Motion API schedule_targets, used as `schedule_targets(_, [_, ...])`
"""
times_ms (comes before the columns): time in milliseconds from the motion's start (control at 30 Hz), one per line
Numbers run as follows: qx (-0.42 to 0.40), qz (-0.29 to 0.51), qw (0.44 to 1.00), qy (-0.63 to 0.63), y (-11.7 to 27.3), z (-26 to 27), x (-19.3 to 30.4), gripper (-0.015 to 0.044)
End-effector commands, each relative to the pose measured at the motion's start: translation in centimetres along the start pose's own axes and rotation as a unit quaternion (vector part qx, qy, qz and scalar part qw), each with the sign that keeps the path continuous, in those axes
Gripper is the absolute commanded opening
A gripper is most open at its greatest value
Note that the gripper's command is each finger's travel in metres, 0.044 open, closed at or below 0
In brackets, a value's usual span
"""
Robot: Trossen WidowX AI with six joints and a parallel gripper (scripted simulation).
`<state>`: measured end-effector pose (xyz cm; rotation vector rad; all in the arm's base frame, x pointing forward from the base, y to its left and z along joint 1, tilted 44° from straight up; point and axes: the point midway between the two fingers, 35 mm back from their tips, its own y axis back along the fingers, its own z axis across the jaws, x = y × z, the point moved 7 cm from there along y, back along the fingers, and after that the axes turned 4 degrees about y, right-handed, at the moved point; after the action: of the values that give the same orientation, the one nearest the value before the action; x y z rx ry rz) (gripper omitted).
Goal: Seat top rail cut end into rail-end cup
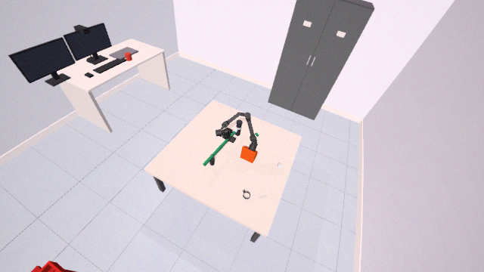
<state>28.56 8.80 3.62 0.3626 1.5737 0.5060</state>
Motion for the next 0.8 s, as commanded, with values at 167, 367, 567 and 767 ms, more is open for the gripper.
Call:
schedule_targets(167, [0.0, 0.0, 1.0, 0.0, 0.02, 0.01, -0.02, 0.0])
schedule_targets(367, [0.0, 0.0, 1.0, 0.0, 0.0, 0.02, -0.08, 0.0])
schedule_targets(567, [0.0, 0.0, 1.0, 0.0, -0.04, 0.03, -0.44, 0.0])
schedule_targets(767, [0.0, 0.0, 1.0, 0.0, -0.06, 0.07, -0.84, 0.0])
